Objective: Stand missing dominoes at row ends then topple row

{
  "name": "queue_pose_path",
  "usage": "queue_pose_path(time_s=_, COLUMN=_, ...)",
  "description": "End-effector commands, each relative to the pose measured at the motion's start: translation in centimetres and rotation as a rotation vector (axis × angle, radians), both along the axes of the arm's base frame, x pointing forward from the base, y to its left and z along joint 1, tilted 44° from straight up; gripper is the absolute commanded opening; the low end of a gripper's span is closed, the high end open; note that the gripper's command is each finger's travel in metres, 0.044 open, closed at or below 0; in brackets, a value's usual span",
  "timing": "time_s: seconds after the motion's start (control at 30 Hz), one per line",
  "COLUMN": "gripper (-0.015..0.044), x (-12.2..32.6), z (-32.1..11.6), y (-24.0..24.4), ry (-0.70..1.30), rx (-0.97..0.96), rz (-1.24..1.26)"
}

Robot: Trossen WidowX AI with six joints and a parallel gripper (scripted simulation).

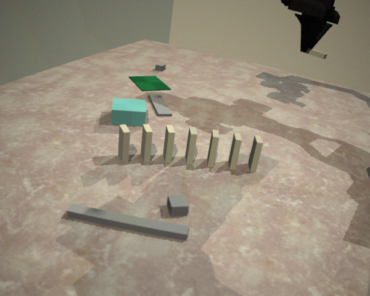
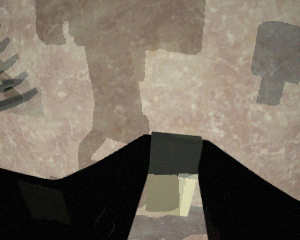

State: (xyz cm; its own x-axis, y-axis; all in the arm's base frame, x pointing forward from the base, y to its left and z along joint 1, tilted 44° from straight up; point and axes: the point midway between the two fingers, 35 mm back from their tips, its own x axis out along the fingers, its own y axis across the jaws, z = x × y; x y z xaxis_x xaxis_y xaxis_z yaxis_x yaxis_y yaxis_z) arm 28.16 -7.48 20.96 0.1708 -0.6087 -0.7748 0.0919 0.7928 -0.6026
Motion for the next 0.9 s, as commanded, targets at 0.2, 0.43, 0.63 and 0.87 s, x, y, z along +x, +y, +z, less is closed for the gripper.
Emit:
queue_pose_path(time_s=0.2, gripper=0.0107, x=0.6, z=-2.7, y=-0.7, ry=-0.119, rx=0.154, rz=0.018)
queue_pose_path(time_s=0.43, gripper=0.0107, x=1.4, z=-3.8, y=-1.3, ry=-0.226, rx=0.238, rz=0.053)
queue_pose_path(time_s=0.63, gripper=0.0107, x=2.0, z=-4.4, y=-1.8, ry=-0.324, rx=0.291, rz=0.098)
queue_pose_path(time_s=0.87, gripper=0.0107, x=2.6, z=-4.7, y=-2.4, ry=-0.443, rx=0.329, rz=0.164)
